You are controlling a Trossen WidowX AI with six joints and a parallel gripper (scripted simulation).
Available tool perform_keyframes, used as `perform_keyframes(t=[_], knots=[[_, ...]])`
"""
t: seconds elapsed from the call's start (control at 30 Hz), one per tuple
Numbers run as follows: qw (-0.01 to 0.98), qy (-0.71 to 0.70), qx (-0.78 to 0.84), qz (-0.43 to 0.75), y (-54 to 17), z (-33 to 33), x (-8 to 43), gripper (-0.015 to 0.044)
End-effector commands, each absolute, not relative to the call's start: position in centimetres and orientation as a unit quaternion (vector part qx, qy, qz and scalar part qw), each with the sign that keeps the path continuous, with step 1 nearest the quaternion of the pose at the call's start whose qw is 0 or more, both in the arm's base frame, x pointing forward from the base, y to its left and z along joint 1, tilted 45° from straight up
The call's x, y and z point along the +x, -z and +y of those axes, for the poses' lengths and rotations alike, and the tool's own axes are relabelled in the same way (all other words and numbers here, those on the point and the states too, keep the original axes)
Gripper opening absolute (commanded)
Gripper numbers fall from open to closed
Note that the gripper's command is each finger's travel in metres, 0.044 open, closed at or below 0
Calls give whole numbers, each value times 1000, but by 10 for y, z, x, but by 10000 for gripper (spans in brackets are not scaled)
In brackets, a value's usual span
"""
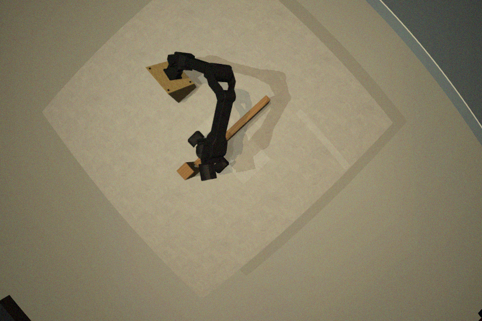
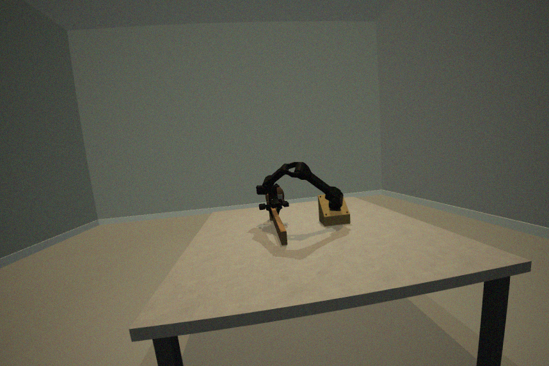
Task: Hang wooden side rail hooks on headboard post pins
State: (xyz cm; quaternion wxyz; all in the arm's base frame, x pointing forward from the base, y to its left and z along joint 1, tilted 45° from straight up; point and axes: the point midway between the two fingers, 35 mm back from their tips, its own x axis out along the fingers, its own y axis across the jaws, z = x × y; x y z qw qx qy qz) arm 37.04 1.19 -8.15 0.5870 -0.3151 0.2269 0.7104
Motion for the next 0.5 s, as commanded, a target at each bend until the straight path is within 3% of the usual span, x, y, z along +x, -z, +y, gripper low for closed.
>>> perform_keyframes(t=[0.0,0.47], knots=[[589,-707,-320,226,81,7,372,0],[589,-707,-320,226,83,7,373,0]])
